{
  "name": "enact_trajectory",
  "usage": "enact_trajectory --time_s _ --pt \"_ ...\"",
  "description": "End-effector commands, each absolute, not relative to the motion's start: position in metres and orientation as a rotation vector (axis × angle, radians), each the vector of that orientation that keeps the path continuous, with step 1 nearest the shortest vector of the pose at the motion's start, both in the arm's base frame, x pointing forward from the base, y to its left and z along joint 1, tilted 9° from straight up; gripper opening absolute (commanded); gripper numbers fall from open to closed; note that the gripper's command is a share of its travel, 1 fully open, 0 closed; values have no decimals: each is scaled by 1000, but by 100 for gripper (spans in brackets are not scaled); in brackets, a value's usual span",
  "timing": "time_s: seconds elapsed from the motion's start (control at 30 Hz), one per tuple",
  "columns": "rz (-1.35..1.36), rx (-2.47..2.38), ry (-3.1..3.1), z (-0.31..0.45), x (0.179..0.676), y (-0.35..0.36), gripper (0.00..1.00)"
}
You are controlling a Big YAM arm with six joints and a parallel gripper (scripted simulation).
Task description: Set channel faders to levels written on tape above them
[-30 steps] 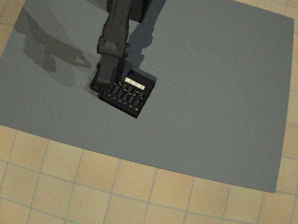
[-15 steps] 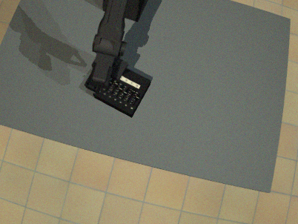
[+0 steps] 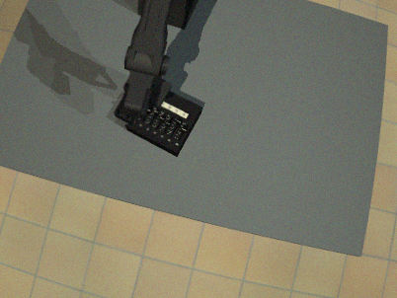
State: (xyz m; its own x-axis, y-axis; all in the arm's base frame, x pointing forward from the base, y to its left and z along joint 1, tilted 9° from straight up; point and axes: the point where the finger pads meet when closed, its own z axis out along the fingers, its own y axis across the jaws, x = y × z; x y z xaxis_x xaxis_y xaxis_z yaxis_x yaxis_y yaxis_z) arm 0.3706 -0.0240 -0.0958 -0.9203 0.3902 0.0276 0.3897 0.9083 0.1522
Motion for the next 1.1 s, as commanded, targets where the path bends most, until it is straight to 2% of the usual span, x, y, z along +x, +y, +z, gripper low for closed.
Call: enact_trajectory --time_s 0.0,1.07 --pt "246 628 3001 -81 388 -28 0" --pt "245 624 3044 -111 376 -18 0"
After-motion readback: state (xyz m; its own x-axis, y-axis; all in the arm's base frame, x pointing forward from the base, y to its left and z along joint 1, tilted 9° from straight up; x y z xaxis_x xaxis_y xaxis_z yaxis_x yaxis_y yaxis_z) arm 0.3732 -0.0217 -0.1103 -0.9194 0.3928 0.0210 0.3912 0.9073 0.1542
